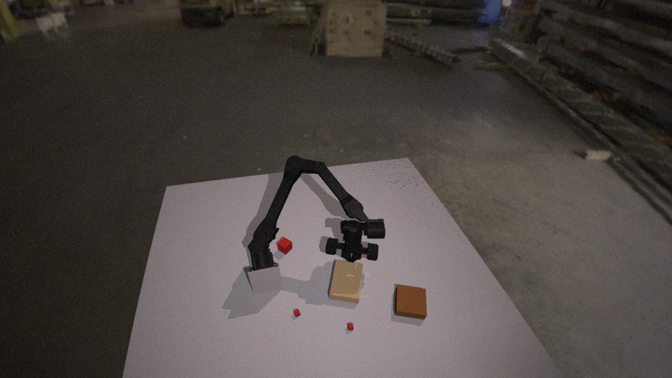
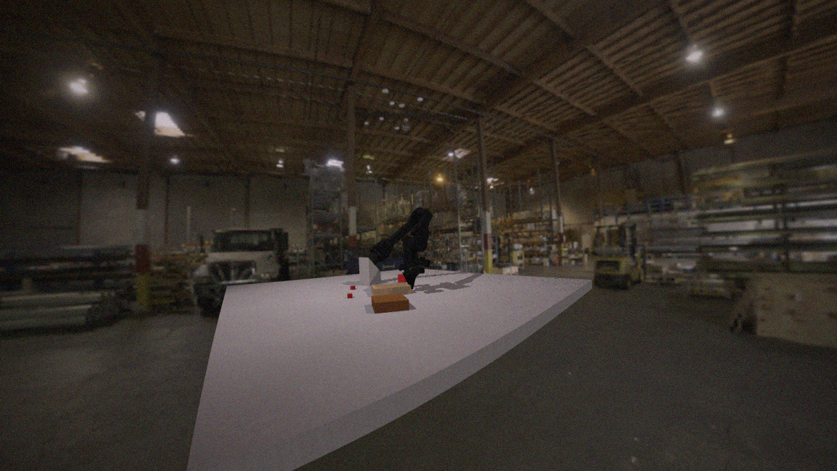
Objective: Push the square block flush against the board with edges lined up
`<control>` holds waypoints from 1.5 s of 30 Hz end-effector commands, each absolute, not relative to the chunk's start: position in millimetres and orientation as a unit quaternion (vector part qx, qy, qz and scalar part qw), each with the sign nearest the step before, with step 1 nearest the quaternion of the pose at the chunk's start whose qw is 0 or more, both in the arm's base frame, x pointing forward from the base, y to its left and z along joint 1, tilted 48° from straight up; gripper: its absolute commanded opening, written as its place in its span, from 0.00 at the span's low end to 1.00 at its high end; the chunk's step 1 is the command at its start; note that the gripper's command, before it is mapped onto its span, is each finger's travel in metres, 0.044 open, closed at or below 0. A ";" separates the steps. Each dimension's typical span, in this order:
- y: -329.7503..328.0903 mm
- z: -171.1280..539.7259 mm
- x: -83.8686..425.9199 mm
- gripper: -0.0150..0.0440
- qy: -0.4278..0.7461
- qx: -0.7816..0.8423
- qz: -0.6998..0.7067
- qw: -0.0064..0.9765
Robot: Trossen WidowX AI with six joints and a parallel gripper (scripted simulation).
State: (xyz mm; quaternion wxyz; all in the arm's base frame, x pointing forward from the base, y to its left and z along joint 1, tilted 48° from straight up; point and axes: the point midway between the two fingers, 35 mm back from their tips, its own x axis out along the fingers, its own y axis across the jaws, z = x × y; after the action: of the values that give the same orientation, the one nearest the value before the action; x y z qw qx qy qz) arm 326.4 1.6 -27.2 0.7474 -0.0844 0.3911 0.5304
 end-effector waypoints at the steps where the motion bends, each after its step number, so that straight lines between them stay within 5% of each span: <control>1: -0.4 -33.9 320.0 0.25 0.396 -0.082 0.532 0.744; 45: 13.3 -17.3 333.3 0.25 0.394 -0.081 0.533 0.744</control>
State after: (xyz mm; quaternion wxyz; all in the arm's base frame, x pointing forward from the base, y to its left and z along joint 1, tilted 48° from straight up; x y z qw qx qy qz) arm 329.3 11.8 -21.9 0.7423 -0.0816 0.3964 0.5340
